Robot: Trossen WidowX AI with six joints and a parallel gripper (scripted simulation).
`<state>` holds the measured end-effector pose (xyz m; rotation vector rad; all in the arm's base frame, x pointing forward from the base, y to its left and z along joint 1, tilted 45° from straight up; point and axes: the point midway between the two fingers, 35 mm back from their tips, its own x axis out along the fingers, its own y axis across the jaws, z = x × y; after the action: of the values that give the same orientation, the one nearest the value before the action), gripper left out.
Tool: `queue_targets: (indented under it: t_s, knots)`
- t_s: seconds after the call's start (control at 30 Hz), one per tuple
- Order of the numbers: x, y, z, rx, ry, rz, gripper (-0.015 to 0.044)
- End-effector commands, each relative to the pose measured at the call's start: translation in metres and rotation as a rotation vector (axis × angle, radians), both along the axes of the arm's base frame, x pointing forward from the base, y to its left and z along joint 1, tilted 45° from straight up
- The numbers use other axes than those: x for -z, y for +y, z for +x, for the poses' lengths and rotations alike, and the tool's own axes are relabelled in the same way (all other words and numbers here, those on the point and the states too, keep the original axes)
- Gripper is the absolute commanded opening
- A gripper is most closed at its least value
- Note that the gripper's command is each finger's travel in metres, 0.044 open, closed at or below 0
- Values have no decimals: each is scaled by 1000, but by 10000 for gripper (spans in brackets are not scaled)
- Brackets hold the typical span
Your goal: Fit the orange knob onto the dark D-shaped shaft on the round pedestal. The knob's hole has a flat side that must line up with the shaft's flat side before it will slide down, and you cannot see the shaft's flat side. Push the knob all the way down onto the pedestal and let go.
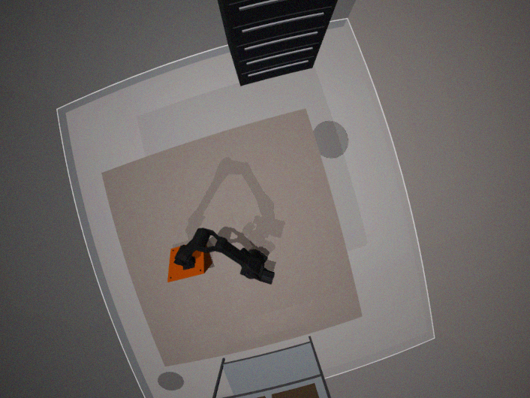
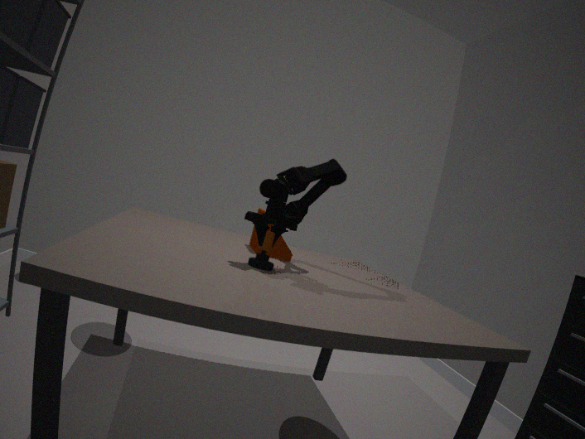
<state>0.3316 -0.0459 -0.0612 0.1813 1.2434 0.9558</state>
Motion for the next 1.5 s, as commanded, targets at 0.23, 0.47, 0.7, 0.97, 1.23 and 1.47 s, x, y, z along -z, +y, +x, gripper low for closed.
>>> queue_targets:
  t_s: [0.23, 0.47, 0.7, 0.97, 1.23, 1.47]
  knots:
    - [-3, -2, -2, -1, 0, 4, 0]
    - [-3, -3, -1, -122, -118, 3, 0]
    - [0, -3, 3, -151, -147, 3, 0]
    - [-2, -2, 3, -151, -147, 3, 0]
    - [-2, -1, 1, -151, -147, 3, 0]
    - [-1, -2, -1, -151, -146, 3, 0]
